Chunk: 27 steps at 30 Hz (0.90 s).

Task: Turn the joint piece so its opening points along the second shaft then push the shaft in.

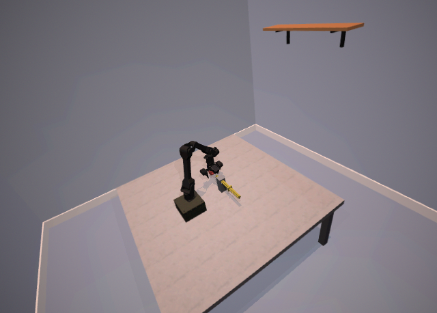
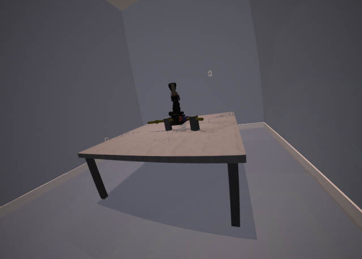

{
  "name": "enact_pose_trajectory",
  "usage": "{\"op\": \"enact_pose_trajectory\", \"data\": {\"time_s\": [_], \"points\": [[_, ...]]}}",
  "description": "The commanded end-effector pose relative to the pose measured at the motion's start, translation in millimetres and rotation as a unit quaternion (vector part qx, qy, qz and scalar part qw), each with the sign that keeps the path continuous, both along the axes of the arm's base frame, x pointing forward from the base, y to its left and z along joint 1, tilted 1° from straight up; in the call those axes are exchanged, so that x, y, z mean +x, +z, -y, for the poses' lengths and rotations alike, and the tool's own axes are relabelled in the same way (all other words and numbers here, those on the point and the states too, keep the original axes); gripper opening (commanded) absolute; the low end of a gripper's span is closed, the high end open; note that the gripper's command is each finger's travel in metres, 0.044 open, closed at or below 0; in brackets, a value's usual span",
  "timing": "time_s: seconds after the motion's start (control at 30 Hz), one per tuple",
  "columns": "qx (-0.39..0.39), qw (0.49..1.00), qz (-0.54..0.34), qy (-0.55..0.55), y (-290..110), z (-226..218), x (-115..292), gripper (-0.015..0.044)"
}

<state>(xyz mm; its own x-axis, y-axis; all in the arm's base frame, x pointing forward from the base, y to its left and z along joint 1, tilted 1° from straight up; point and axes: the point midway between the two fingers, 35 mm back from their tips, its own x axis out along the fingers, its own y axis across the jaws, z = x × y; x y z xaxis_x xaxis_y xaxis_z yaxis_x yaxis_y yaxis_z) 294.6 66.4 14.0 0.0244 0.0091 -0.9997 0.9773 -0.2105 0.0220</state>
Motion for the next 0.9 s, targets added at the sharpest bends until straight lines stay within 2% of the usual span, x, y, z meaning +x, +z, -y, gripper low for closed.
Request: {"op": "enact_pose_trajectory", "data": {"time_s": [0.0,0.2,0.33,0.57,0.87], "points": [[-0.001,1.000,0.000,-0.001,0.1,0.1,0.1,0.0440],[-0.003,1.000,0.000,-0.001,1.6,0.0,0.1,0.0440],[-0.044,0.999,-0.007,-0.002,27.3,-1.9,-0.6,0.0440],[-0.046,0.999,-0.007,0.001,29.2,-1.9,-0.7,0.0440],[-0.039,0.989,-0.009,0.144,53.6,-2.6,2.8,0.0440]]}}
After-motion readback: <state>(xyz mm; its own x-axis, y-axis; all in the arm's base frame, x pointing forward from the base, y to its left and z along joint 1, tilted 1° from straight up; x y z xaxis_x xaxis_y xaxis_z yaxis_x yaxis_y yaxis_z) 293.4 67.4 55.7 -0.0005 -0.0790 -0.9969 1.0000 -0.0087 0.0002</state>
